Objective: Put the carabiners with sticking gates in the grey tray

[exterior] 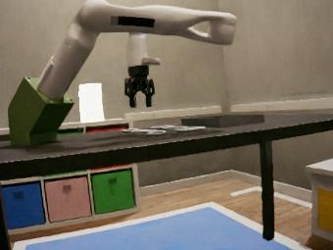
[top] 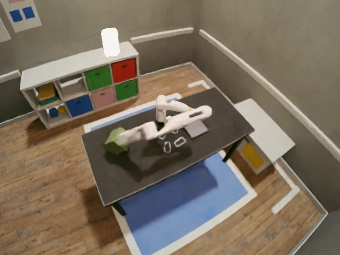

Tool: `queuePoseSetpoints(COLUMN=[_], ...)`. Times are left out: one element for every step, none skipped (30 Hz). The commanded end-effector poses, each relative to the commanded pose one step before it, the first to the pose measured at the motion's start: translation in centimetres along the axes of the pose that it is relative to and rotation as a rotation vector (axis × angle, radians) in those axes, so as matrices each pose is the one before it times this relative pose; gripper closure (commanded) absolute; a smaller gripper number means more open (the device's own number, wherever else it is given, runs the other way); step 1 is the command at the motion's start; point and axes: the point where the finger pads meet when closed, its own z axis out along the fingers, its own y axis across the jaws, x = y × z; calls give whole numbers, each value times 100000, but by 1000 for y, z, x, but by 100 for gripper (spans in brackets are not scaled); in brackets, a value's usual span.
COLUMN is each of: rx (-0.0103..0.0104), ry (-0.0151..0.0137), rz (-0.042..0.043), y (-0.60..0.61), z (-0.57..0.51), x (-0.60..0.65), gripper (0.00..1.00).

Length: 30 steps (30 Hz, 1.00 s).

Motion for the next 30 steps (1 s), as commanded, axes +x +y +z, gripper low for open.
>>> queuePoseSetpoints(rx=[-698,0,0,0,0,0,0,0,0,315,0,0,0,0,0,0,0,0,0,0,0,0,0,0,0,0,-100,0,0,0], ry=[-66,0,0,0,0,0,0,0,0,-899,0,0,0,0,0,0,0,0,0,0,0,0,0,0,0,0,99,0,0,0], rz=[-61,0,0,0,0,0,0,0,0,-52,0,0,0,0,0,0,0,0,0,0,0,0,0,0,0,0,189,0,0,0], y=[189,0,0,0,0,0,0,0,0,-34,0,0,0,0,0,0,0,0,0,0,0,0,0,0,0,0,27,0,0,0], z=[485,0,0,0,0,0,0,0,0,4995,0,0,0,0,0,0,0,0,0,0,0,0,0,0,0,0,2212,0,0,0], x=[-16,0,0,0,0,0,0,0,0,-47,0,0,0,0,0,0,0,0,0,0,0,0,0,0,0,0,17,0,0,0], gripper=[0,0,0,0,0,0,0,0,0,0,0,0,0,0,0,0,0,0,0,0,0,0,0,0,0,0,0,0,0,0])
